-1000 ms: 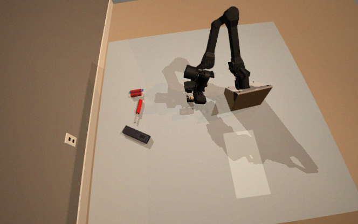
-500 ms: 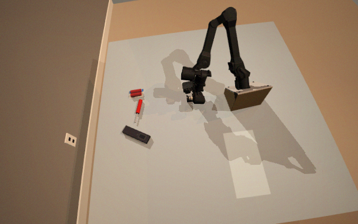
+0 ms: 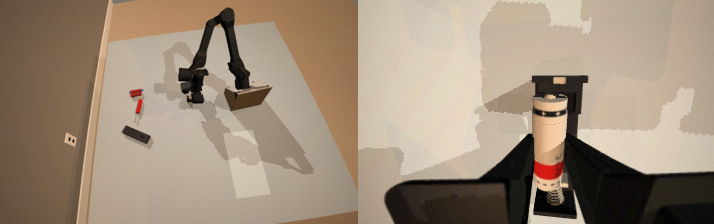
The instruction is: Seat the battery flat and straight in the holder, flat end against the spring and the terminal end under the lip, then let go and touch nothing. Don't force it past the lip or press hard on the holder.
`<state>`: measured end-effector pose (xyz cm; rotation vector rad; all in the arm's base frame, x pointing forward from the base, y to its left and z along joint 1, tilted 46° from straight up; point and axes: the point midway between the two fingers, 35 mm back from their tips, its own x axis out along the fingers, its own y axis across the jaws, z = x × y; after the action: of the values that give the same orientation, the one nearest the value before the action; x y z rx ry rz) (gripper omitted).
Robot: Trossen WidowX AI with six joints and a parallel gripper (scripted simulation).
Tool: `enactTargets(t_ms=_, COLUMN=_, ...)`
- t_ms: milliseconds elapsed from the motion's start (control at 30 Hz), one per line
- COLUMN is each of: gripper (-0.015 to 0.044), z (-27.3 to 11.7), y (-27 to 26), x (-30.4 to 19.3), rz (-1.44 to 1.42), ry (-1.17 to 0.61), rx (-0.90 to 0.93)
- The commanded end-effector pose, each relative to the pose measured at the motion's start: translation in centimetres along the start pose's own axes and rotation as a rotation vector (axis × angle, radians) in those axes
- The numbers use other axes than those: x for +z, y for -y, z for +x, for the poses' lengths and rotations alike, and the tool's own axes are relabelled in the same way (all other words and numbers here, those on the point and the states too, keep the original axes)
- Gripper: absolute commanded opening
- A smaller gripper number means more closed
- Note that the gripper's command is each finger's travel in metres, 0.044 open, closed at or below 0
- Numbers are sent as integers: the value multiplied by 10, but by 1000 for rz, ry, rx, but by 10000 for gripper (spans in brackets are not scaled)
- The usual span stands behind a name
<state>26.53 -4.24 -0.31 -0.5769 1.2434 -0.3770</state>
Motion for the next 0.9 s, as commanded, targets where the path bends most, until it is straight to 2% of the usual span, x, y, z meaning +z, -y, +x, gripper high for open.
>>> enactTargets(t_ms=0, gripper=67, z=5, y=2, x=-8, rz=-1, ry=-55, rx=-5)
enactTargets(t_ms=867, gripper=67, z=4, y=7, x=-5, rz=11, ry=-197, rx=7)
